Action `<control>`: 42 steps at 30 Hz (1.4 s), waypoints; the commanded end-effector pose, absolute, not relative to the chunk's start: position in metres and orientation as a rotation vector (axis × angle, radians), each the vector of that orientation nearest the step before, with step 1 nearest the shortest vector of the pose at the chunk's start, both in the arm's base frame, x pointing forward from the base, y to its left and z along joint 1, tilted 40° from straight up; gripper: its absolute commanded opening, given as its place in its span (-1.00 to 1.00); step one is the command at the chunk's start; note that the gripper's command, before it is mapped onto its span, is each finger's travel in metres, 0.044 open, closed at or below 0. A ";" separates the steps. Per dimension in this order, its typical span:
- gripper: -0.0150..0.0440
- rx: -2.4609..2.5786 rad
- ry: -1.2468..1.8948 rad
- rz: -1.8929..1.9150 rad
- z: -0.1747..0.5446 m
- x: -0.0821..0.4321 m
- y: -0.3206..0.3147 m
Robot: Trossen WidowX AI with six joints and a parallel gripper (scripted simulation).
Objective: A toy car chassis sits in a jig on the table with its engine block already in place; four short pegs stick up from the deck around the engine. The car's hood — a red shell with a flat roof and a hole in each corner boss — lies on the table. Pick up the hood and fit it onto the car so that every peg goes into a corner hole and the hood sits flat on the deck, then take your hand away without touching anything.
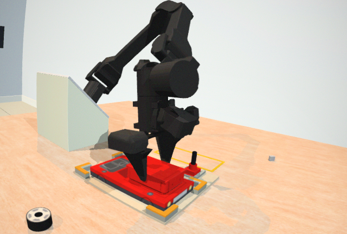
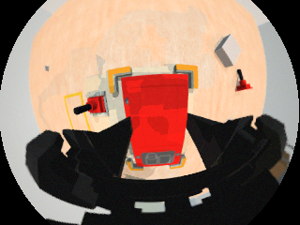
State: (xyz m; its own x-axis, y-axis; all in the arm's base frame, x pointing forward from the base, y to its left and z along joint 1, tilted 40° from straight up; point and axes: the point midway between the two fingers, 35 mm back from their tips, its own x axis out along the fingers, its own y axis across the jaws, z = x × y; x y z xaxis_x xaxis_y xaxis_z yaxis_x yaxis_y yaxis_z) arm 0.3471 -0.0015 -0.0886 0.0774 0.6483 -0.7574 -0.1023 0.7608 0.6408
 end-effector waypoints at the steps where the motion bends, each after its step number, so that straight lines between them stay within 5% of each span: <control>1: -0.49 0.490 1.390 0.594 -0.090 0.347 -0.001; 13: -0.49 0.487 1.390 0.595 -0.091 0.347 0.000; 30: 1.00 0.487 1.390 0.595 -0.091 0.347 0.001; 42: 1.00 0.455 1.497 0.626 -0.041 0.355 -0.042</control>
